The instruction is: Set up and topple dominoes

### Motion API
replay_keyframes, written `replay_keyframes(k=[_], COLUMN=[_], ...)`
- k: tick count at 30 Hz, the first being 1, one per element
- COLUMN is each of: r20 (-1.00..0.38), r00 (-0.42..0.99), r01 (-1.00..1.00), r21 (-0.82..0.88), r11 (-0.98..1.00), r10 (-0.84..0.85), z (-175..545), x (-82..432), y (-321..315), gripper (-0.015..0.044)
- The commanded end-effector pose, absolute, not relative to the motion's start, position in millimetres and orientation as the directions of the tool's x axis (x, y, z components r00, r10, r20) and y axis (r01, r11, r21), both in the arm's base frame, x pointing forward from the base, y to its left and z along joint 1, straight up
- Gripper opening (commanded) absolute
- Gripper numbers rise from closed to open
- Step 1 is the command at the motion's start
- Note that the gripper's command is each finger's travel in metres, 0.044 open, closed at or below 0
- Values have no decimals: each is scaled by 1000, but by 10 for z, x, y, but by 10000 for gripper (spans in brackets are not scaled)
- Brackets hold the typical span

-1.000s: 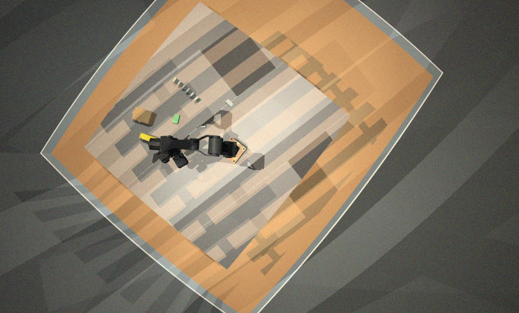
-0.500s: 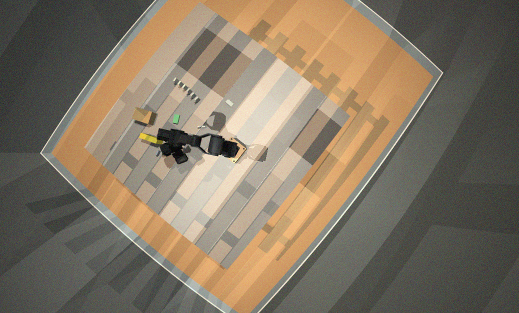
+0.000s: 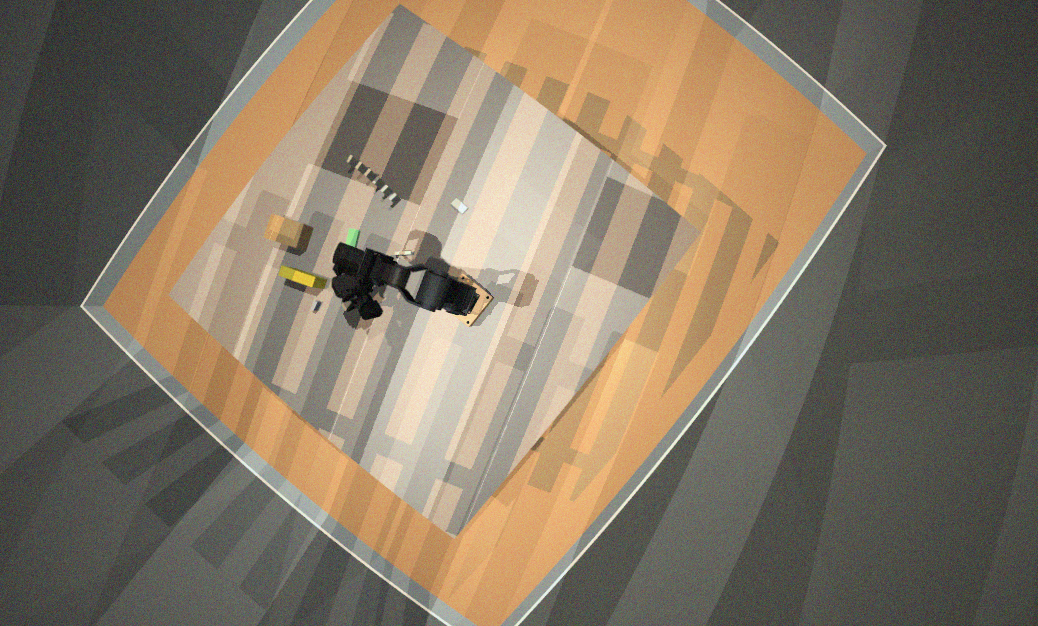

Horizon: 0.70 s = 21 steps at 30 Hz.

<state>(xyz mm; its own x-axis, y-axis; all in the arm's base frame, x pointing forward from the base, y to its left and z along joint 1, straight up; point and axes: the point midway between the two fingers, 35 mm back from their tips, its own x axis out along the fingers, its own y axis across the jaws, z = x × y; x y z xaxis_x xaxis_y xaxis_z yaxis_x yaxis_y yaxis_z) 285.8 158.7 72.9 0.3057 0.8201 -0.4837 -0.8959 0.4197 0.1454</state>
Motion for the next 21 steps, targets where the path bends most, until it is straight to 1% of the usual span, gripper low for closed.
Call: replay_keyframes(k=[1,11,21], r20=[-412,-249,-113], r00=[316,323,295], r01=[-905,-931,-955], r21=[142,91,9], r11=[402,354,297], r10=[855,913,949], z=[750,831,926], x=[2796,2590,2265], y=[1531,1385,1256], gripper=[107,107,107])
